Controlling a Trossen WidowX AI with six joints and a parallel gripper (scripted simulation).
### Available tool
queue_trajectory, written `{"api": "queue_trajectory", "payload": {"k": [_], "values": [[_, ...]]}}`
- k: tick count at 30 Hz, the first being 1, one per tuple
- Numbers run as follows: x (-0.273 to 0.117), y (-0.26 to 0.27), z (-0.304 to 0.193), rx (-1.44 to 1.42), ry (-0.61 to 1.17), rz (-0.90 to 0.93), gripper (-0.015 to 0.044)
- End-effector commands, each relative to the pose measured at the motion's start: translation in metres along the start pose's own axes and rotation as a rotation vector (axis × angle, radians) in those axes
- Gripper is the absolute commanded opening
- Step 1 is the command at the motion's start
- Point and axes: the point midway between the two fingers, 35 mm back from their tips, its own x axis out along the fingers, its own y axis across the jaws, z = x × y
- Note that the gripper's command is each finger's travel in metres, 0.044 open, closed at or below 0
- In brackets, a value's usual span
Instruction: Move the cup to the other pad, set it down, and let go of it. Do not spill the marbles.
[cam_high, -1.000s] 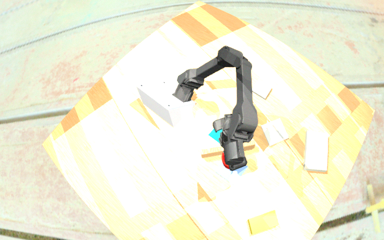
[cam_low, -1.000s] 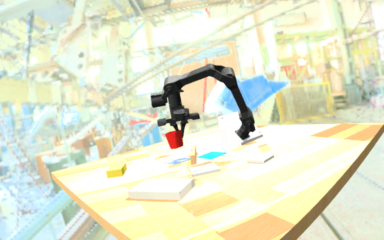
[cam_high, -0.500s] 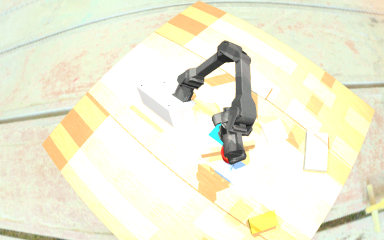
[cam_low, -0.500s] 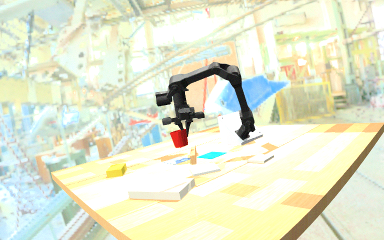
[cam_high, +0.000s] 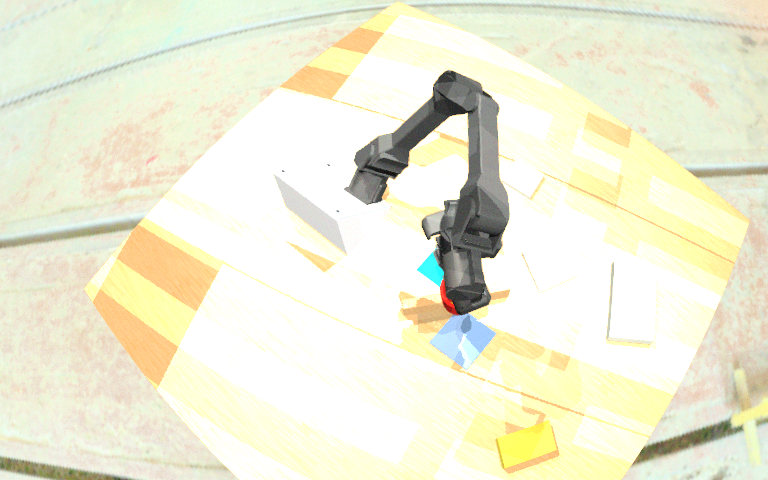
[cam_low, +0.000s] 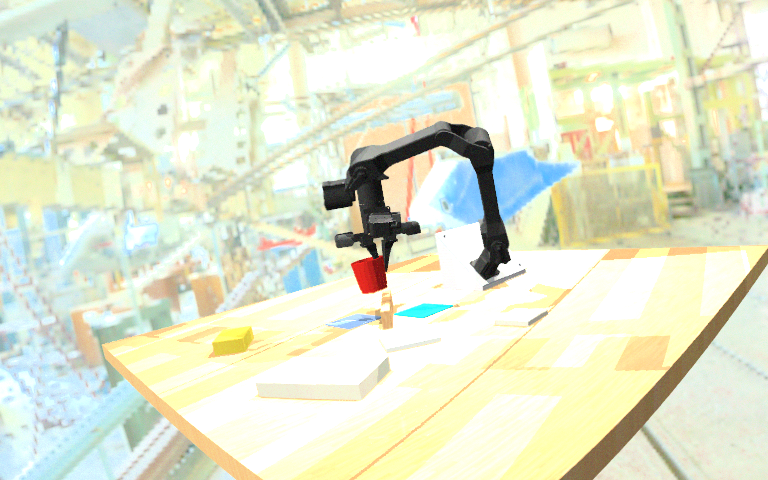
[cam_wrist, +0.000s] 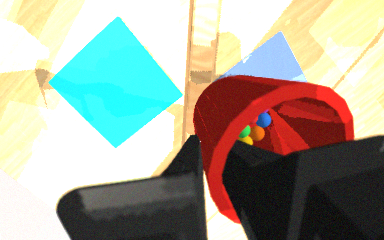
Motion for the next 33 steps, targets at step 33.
{"api": "queue_trajectory", "payload": {"k": [33], "values": [[-0.004,0.068,0.014,-0.007,0.004,-0.001,0.0]]}}
